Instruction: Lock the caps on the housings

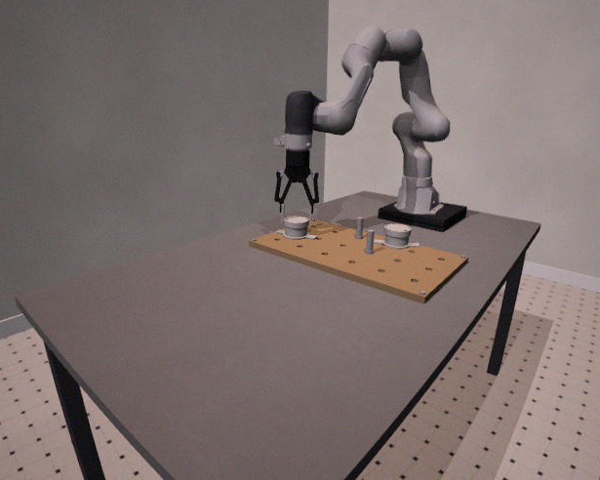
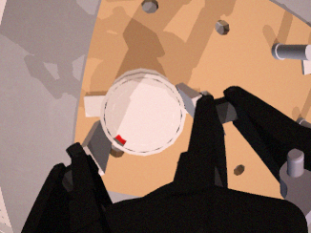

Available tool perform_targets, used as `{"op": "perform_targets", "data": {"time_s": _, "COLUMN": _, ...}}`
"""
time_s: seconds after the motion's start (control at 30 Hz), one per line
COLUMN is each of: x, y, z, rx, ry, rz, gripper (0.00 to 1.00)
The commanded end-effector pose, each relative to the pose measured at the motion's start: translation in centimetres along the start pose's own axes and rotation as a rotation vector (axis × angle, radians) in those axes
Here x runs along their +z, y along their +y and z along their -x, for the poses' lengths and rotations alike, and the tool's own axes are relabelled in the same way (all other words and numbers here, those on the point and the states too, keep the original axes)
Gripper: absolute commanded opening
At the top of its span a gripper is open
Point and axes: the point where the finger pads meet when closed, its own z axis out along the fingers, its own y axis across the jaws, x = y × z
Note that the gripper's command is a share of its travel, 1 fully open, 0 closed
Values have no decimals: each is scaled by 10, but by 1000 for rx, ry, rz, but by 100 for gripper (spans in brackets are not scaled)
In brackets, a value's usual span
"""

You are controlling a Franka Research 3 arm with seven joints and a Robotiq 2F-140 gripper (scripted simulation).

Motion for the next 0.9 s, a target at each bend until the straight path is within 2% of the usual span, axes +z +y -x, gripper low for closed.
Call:
{"op": "perform_targets", "data": {"time_s": 0.0, "x": 1, "y": 0, "z": -2, "rx": -125, "ry": -9, "rz": 10, "gripper": 10}}
{"op": "perform_targets", "data": {"time_s": 0.5, "x": 1, "y": -2, "z": 1, "rx": -129, "ry": -9, "rz": 10, "gripper": 10}}
{"op": "perform_targets", "data": {"time_s": 0.87, "x": 1, "y": -13, "z": 15, "rx": -129, "ry": -9, "rz": 10, "gripper": 10}}
